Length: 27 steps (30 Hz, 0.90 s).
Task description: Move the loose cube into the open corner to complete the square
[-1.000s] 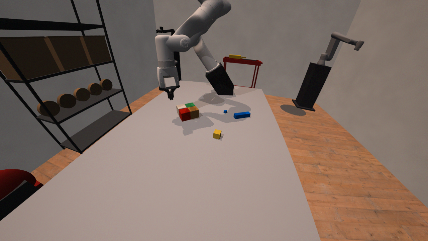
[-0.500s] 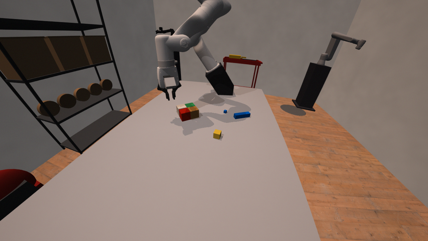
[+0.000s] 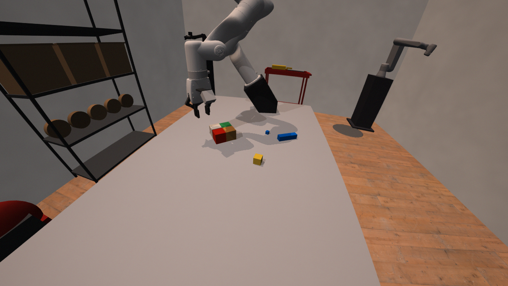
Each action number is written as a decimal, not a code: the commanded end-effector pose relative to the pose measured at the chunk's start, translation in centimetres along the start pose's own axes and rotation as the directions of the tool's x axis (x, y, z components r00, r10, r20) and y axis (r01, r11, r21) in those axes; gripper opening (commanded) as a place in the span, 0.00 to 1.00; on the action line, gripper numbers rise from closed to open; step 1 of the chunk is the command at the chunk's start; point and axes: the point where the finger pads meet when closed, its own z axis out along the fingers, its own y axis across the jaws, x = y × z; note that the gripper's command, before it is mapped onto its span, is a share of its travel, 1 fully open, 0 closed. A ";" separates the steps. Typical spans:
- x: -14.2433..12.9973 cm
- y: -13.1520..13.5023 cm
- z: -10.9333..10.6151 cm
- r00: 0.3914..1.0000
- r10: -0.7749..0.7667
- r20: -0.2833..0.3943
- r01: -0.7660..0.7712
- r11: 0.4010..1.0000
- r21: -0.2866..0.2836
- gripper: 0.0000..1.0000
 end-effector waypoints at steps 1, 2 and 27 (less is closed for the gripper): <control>-0.5 -0.2 -0.2 0.989 -0.147 0.001 0.147 0.989 -0.004 0.49; -0.5 -0.2 -0.2 0.989 -0.147 0.001 0.147 0.989 -0.004 0.49; -3.7 -6.3 0.1 -0.154 -0.988 0.000 0.986 -0.154 0.070 0.49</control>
